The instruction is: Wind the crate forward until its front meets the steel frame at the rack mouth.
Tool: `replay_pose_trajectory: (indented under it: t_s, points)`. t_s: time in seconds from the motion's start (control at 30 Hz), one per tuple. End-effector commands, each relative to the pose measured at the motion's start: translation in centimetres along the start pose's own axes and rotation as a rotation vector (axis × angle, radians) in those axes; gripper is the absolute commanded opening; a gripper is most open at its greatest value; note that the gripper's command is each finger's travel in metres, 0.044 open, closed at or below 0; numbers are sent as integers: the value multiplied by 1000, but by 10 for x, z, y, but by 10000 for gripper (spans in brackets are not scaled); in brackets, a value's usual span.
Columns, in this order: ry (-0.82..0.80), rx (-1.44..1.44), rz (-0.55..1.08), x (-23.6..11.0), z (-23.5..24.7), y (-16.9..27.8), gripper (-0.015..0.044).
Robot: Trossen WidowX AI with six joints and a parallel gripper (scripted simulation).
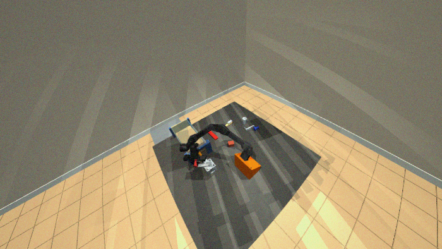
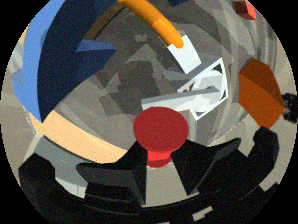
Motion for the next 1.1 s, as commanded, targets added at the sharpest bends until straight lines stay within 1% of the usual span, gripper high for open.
replay_pose_trajectory:
  t_s: [0.0, 1.07]
  points:
    - [15, -15, 28, 8, -4, 18, 0]
    - [16, -17, 30, 20, -26, 48, 0]
Point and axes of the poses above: the point midway between the two fingers, 35 mm back from their tips, its own x axis out along the fingers, its own z axis across the jaws, y = z × x, the point moved 10 cm from there along -x, back along the fingers, and after that the axes turned 1 degree about -x, right-handed, at the moved point
